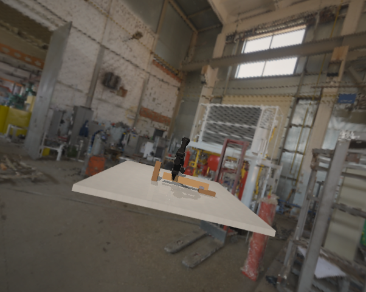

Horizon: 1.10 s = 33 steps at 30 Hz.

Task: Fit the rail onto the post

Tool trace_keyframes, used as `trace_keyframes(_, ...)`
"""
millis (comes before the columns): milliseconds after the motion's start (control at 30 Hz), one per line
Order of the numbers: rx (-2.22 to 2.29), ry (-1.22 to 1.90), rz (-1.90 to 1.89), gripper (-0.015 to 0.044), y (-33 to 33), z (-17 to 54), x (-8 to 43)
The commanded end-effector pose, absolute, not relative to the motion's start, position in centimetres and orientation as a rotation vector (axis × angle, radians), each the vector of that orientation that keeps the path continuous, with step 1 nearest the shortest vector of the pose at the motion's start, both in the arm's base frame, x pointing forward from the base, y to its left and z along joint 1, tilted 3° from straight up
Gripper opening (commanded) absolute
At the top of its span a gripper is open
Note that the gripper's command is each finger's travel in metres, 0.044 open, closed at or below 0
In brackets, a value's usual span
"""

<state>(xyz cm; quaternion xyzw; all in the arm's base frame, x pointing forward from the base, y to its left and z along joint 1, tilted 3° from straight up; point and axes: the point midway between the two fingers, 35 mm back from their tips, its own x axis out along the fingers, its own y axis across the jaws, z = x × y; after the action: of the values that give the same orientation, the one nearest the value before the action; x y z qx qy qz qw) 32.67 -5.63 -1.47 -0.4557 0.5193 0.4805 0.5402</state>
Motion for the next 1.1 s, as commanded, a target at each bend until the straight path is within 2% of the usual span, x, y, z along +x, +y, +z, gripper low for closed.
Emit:
trace_keyframes(0,-1.093,1.227,1.139,0.0,-5.83,-1.21,32.99)
trace_keyframes(1067,-1.093,1.228,1.139,0.0,-6.83,-1.28,33.03)
